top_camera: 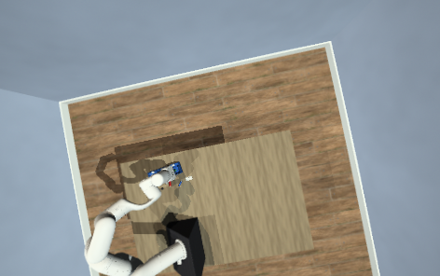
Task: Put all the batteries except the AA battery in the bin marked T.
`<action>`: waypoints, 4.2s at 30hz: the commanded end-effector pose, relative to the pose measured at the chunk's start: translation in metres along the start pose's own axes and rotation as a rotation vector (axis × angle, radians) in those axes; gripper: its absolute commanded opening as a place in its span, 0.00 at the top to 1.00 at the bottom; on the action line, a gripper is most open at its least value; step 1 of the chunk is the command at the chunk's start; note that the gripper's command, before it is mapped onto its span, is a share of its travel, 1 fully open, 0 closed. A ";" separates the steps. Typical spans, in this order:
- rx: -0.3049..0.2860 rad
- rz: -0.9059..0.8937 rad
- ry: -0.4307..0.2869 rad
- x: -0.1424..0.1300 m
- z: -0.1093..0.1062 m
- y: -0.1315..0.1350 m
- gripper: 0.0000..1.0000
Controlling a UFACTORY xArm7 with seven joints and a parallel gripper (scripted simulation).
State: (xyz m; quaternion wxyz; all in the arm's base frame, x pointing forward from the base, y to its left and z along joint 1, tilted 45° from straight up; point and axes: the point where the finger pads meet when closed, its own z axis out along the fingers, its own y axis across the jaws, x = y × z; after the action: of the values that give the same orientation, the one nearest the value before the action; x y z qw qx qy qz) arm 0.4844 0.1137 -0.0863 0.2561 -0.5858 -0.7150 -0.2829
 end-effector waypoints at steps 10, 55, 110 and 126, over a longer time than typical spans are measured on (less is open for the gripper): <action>-0.003 0.000 -0.003 -0.001 0.023 0.001 1.00; -0.003 0.000 -0.003 -0.001 0.040 0.001 0.77; 0.023 -0.608 0.004 0.004 -0.012 -0.114 0.77; -0.002 -0.774 -0.003 0.004 -0.012 -0.111 0.77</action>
State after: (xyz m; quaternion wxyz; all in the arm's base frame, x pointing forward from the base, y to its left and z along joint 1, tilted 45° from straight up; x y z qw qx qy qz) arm 0.3731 0.0926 -0.0873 0.1317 -0.2735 -0.8830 -0.3581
